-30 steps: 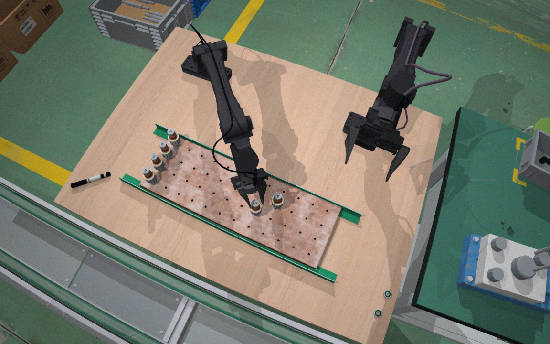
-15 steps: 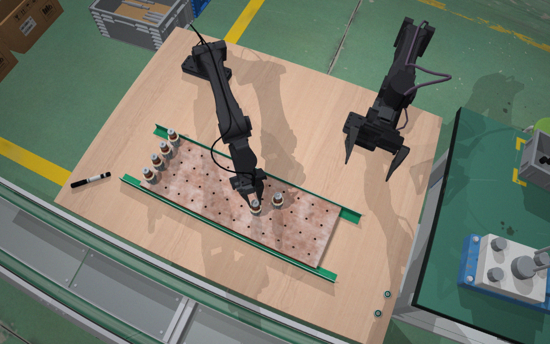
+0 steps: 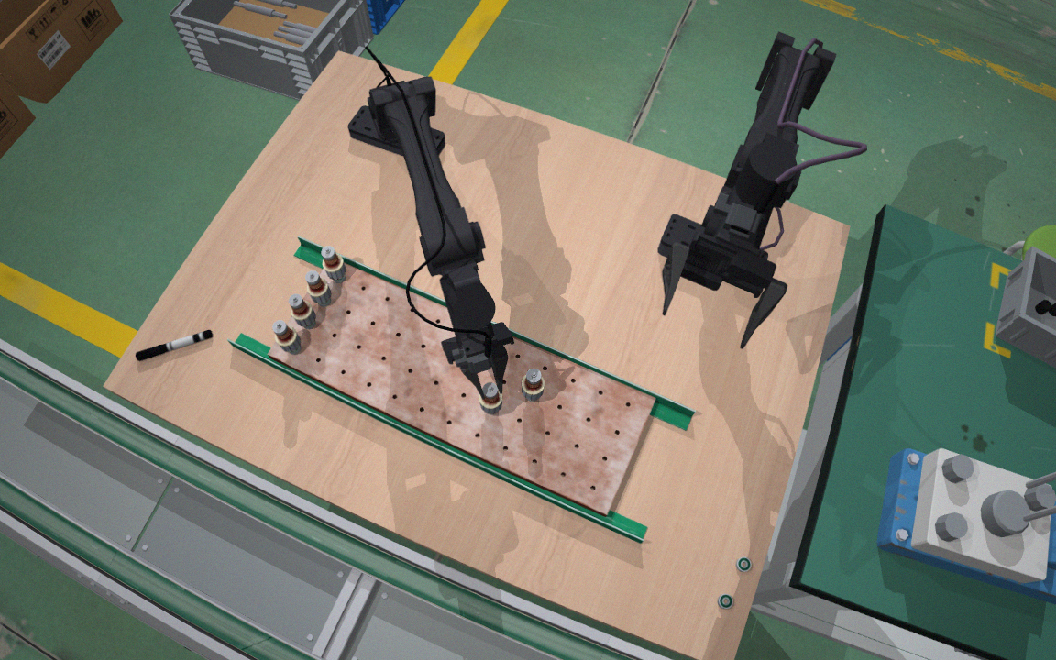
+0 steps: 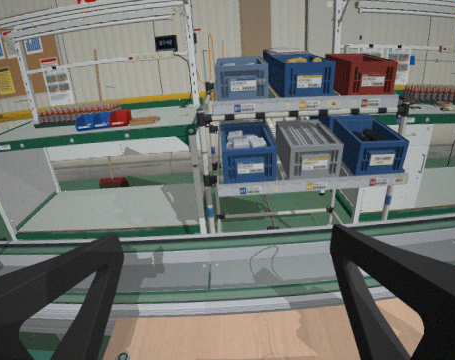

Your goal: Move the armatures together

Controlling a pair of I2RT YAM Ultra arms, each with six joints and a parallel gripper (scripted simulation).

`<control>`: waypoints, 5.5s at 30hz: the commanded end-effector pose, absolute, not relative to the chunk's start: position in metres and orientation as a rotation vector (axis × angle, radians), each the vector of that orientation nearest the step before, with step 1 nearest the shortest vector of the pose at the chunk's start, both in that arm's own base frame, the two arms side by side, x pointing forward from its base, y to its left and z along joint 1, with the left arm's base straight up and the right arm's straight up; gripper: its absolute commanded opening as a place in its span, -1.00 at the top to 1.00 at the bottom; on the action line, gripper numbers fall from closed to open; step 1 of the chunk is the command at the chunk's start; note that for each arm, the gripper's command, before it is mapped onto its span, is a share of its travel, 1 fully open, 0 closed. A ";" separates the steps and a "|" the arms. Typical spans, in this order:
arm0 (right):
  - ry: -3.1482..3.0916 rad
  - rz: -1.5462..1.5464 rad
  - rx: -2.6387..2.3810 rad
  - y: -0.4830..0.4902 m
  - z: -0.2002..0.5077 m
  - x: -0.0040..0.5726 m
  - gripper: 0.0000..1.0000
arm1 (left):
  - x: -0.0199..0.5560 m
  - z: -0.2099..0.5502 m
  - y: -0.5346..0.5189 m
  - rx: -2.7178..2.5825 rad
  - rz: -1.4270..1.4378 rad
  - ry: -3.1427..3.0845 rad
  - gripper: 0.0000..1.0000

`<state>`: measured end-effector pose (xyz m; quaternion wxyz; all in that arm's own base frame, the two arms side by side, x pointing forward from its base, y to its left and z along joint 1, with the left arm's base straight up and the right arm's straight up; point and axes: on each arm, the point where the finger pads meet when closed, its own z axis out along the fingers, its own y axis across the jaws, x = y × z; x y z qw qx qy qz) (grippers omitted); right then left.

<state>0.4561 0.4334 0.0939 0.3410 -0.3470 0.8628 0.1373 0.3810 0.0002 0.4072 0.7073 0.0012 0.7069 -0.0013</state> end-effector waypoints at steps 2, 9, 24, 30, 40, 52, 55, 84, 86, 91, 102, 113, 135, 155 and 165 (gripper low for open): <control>2.196 0.371 -0.886 0.431 0.118 0.462 0.44 | 0.380 0.424 -0.004 0.017 -0.012 1.542 -1.00; 2.196 0.371 -0.886 0.431 0.118 0.462 0.47 | 0.380 0.424 -0.004 0.017 -0.012 1.542 -1.00; 2.196 0.371 -0.886 0.431 0.118 0.462 0.49 | 0.380 0.424 -0.004 0.017 -0.012 1.542 -1.00; 2.196 0.371 -0.886 0.431 0.118 0.462 0.49 | 0.380 0.424 -0.004 0.017 -0.012 1.542 -1.00; 2.196 0.371 -0.886 0.431 0.118 0.462 0.50 | 0.380 0.424 -0.004 0.017 -0.012 1.542 -1.00; 2.112 0.406 -0.850 0.443 0.153 0.469 0.50 | 0.380 0.424 -0.004 0.017 -0.012 1.542 -1.00; 2.050 0.430 -0.828 0.448 0.177 0.473 0.50 | 0.380 0.424 -0.004 0.017 -0.012 1.542 -1.00; 2.095 0.405 -0.841 0.435 0.183 0.470 0.49 | 0.380 0.424 -0.004 0.017 -0.012 1.542 -1.00; 2.095 0.405 -0.841 0.435 0.183 0.470 0.50 | 0.380 0.424 -0.004 0.017 -0.012 1.542 -1.00; 2.095 0.405 -0.841 0.435 0.183 0.470 0.51 | 0.380 0.424 -0.004 0.017 -0.012 1.542 -1.00; 2.095 0.405 -0.841 0.435 0.183 0.470 0.53 | 0.380 0.424 -0.004 0.017 -0.012 1.542 -1.00; 2.098 0.402 -0.840 0.437 0.181 0.471 0.98 | 0.380 0.424 -0.004 0.017 -0.012 1.542 -1.00; 2.133 0.387 -0.845 0.440 0.183 0.469 0.98 | 0.380 0.424 -0.004 0.017 -0.012 1.542 -1.00; 2.121 0.394 -0.840 0.441 0.191 0.467 0.98 | 0.380 0.424 -0.004 0.017 -0.012 1.542 -1.00; 2.118 0.395 -0.839 0.442 0.193 0.466 0.98 | 0.380 0.424 -0.004 0.017 -0.012 1.542 -1.00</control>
